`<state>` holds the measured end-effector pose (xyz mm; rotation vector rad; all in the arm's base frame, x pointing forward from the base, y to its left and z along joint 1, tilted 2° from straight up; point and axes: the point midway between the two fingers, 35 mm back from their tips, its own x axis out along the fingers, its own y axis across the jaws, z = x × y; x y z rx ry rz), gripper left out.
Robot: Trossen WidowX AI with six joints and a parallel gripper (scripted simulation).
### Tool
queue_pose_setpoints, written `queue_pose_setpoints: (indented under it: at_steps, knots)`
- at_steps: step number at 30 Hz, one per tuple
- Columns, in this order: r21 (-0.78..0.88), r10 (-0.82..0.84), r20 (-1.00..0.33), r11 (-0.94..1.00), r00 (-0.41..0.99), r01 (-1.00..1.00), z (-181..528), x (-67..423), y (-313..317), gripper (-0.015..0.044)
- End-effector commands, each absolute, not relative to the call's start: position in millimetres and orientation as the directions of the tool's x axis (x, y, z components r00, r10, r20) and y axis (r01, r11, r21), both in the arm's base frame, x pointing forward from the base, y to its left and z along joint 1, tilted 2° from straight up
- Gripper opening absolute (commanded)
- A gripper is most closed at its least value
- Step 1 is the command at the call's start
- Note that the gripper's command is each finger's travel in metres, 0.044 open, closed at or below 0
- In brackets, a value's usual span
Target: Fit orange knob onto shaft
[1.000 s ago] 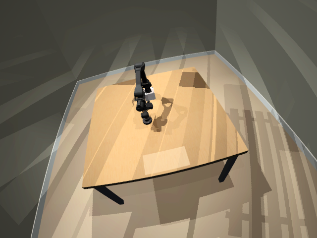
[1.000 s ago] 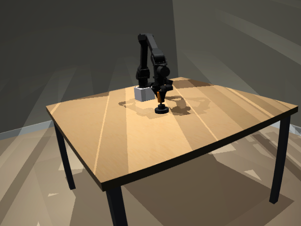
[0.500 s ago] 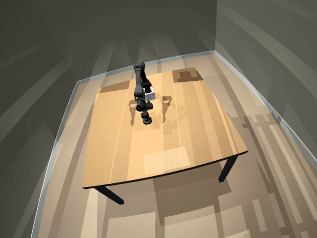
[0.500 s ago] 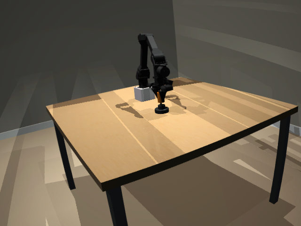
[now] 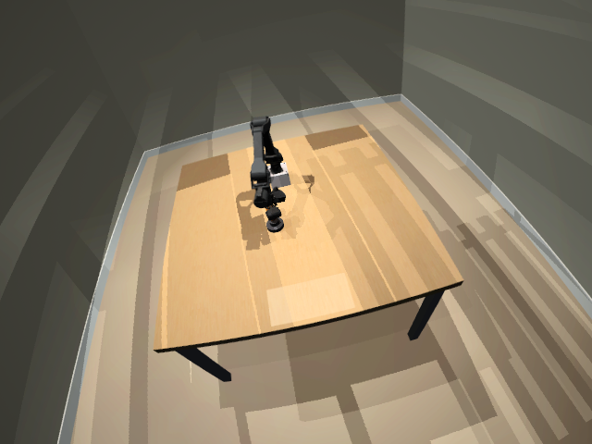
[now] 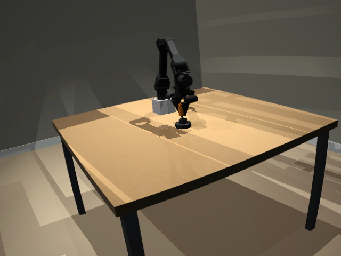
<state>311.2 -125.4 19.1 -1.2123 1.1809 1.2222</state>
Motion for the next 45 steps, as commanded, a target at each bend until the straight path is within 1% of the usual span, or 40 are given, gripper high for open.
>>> queue_pose_setpoints:
  at_steps: [1, 28, 30, 35, 45]
  knots:
    - [-0.012, 0.014, -1.000, -0.039, 0.011, -0.999, 18.3, 311.1, -125.7, 0.0000]
    - [-0.012, 0.014, -1.000, -0.039, 0.011, -0.999, 20.8, 311.2, -126.0, 0.0000]
    - [-0.012, 0.014, -1.000, -0.064, 0.011, -0.998, 20.9, 311.3, -126.0, 0.0000]
    - [-0.014, 0.014, -1.000, -0.236, 0.011, -0.972, 20.0, 311.8, -126.3, 0.0000]
    - [-0.014, 0.014, -1.000, -0.246, 0.011, -0.969, 17.3, 309.7, -125.3, 0.0000]
